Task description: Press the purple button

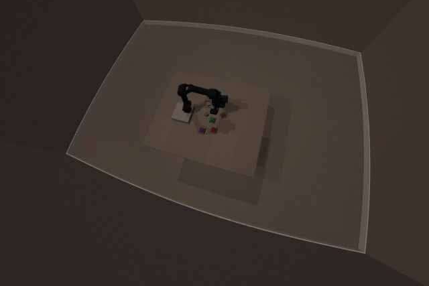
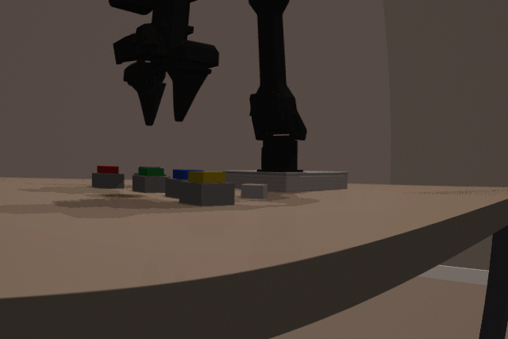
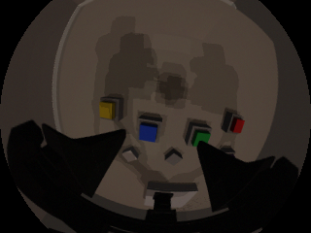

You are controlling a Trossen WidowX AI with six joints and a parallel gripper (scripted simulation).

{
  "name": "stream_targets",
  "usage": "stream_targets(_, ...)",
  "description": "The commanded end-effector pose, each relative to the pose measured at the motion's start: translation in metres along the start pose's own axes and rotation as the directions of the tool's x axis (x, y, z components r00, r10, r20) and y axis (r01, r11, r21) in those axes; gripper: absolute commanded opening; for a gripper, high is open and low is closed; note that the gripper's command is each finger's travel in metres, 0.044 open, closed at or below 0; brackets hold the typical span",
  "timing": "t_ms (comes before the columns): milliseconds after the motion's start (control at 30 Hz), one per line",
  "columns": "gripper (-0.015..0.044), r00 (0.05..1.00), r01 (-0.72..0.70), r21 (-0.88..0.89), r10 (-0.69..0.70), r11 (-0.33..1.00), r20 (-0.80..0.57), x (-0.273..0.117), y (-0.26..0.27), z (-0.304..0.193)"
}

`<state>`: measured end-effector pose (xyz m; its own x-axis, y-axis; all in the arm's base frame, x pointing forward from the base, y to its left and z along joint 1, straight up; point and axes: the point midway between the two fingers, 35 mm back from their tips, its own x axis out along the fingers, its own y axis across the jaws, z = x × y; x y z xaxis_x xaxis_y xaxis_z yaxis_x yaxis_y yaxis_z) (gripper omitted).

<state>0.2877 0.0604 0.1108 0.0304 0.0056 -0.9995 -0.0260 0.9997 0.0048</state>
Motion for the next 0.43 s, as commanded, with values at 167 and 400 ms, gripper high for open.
stream_targets(167, 0.0400, 1.000, -0.013, 0.003, 0.013, 1.000, -0.005, -0.021, 0.128, -0.035)
stream_targets(400, 0.0400, 1.000, -0.014, 0.003, 0.014, 1.000, -0.006, -0.024, 0.148, -0.047)
